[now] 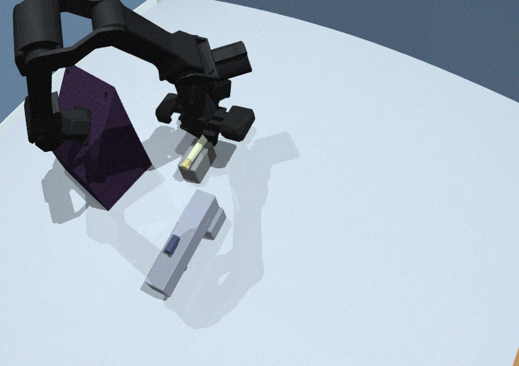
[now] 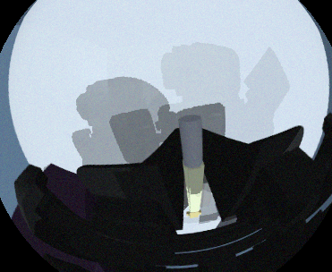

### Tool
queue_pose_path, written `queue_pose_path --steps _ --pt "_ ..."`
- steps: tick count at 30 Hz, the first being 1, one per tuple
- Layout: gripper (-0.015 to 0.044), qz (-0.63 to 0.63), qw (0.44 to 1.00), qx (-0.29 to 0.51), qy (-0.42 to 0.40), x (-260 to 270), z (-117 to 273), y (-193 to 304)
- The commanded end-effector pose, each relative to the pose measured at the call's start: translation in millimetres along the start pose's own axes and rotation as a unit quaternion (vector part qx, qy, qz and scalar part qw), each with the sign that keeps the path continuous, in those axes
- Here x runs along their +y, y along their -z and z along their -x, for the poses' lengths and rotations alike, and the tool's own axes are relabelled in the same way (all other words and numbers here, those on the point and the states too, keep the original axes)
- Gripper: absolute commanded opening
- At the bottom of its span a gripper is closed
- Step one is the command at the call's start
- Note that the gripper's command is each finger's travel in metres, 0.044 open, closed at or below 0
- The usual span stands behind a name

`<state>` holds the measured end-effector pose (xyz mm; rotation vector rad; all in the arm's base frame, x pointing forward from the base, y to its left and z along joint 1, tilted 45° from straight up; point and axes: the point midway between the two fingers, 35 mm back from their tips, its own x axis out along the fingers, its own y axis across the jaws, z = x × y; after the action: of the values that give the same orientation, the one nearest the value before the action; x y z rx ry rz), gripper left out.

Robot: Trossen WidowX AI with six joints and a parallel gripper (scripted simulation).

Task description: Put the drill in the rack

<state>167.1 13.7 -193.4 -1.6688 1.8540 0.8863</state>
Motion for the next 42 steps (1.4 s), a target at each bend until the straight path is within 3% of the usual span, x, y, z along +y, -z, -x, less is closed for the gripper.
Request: queue_pose_path --steps 1,29,42 --pt "0.0000 -0.003 1.000 0.008 -0.004 0.4 -6.4 5.1" --pt "0.0000 -0.003 1.000 0.008 -0.004 0.4 -6.4 5.1" --pt "0.0341 0.000 1.000 0.000 0.000 0.0 0.0 0.0"
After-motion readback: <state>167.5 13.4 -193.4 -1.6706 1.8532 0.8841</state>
